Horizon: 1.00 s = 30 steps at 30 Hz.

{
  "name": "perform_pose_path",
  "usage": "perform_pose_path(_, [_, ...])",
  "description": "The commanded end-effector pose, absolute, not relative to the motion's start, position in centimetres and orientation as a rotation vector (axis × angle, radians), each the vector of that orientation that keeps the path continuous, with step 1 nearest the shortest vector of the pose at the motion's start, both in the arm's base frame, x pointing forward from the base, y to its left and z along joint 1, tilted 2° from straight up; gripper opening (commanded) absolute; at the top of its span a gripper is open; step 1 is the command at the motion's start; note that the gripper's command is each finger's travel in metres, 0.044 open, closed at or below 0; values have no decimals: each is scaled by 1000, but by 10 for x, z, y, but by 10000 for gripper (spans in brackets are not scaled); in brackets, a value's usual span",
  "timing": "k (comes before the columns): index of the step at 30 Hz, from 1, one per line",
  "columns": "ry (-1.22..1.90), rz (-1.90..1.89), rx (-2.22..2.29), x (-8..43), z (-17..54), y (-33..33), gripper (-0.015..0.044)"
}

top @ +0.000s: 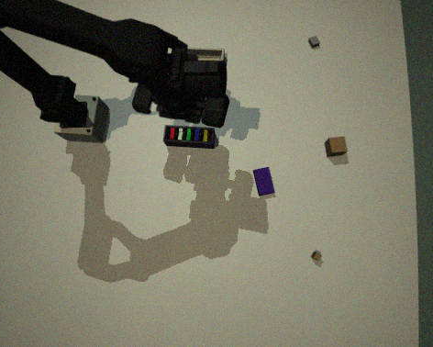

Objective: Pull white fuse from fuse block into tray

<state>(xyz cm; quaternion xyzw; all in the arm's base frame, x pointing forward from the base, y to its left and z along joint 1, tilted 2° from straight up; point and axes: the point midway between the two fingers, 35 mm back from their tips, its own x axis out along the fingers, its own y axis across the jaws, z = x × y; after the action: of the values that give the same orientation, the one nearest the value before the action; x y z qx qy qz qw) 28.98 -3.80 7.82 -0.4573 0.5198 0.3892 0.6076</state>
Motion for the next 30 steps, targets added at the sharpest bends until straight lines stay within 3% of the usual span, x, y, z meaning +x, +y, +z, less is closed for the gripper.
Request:
perform_pose_path(1, [1261, 1088, -1169, 266, 52, -50, 74])
perform_pose_path(30, [1261, 1089, -1169, 265, 31, -51, 74])
